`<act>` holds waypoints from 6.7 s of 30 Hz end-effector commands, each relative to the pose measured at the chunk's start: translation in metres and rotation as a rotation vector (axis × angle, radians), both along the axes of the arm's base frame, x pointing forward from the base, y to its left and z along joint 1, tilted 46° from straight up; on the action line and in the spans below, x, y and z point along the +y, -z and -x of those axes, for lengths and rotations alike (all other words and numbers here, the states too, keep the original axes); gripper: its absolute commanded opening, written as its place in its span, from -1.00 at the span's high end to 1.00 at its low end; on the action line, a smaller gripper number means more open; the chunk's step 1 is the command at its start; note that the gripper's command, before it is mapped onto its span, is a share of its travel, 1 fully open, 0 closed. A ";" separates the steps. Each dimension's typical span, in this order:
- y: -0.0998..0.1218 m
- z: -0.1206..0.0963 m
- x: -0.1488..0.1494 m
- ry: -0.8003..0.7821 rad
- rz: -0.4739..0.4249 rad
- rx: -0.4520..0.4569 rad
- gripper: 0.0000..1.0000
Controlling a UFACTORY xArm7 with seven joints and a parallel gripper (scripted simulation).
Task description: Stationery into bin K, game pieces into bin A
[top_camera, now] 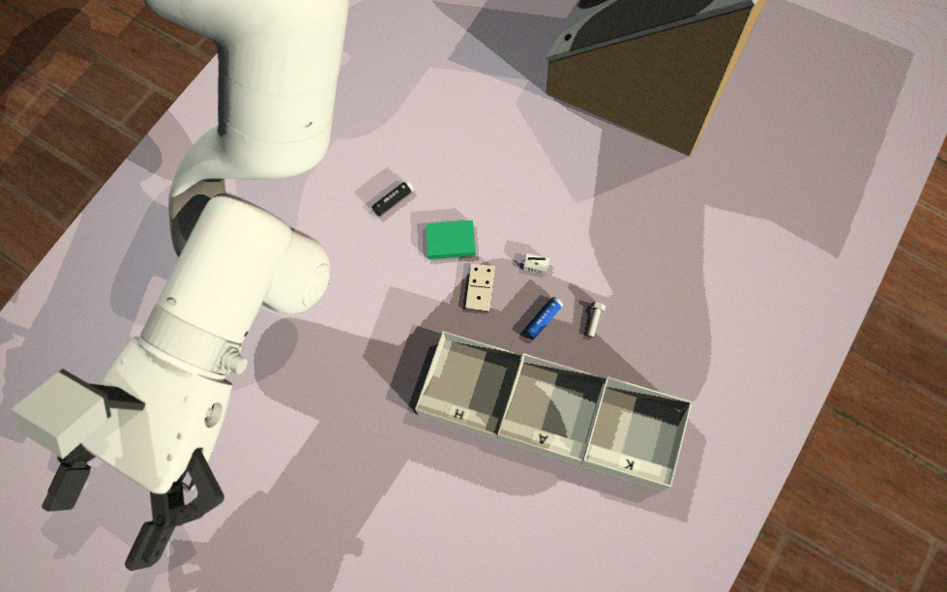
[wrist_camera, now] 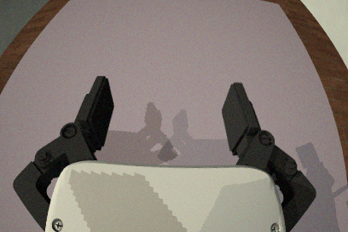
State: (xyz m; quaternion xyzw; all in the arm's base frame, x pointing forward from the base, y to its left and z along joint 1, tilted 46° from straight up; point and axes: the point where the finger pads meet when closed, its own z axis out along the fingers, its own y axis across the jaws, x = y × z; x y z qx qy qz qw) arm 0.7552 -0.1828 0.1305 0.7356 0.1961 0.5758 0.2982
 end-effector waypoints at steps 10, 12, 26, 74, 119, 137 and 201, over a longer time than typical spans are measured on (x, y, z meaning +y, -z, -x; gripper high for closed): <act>-0.002 -0.001 0.002 -0.004 0.000 -0.003 -1.00; -0.002 -0.001 0.002 -0.004 0.000 -0.003 -1.00; -0.042 -0.005 0.045 -0.004 0.000 -0.003 0.85; 0.140 0.087 0.056 0.462 -0.535 0.559 0.85; 0.181 0.223 0.159 0.732 -0.563 0.979 0.85; 0.158 0.289 0.188 0.825 -0.438 1.061 0.85; 0.162 0.277 0.117 0.878 0.065 1.050 0.85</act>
